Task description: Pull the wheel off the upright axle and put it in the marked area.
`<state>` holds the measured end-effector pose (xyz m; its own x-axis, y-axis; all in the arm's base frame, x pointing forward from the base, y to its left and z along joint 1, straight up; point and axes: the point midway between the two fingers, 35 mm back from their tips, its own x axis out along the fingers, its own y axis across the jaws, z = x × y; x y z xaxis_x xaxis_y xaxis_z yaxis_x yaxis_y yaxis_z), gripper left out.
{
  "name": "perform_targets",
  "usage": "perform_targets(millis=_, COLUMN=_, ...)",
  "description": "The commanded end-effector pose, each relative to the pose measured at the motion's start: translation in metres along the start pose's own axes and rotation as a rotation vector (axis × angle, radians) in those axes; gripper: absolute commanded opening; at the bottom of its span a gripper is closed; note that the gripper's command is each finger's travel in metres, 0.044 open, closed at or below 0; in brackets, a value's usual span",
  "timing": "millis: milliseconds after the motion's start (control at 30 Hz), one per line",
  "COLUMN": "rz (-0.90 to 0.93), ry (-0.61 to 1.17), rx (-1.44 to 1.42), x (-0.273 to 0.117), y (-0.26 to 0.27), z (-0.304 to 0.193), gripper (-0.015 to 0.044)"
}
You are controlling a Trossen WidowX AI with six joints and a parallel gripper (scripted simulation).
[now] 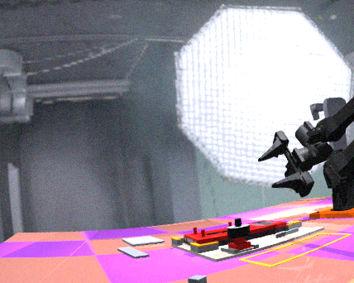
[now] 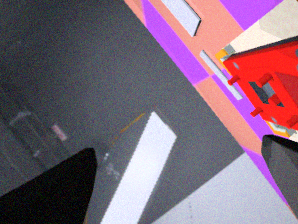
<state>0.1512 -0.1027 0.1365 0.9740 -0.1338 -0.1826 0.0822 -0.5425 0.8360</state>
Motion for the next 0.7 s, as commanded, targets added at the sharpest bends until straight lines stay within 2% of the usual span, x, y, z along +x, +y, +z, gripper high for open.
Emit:
perform_targets(millis=0, rz=-0.004, ry=0.000, rx=0.002, x=0.000, y=0.000, z=0.000, gripper=0.0374)
perform_targets(millis=100, rz=-0.064, ry=0.003, rx=0.032, x=0.005, y=0.006, z=-0.005, gripper=0.0300)
perform_targets(millis=667, rz=-0.578, ry=-0.034, rx=0.124, x=0.056, y=0.023, z=-0.038, gripper=0.0300)
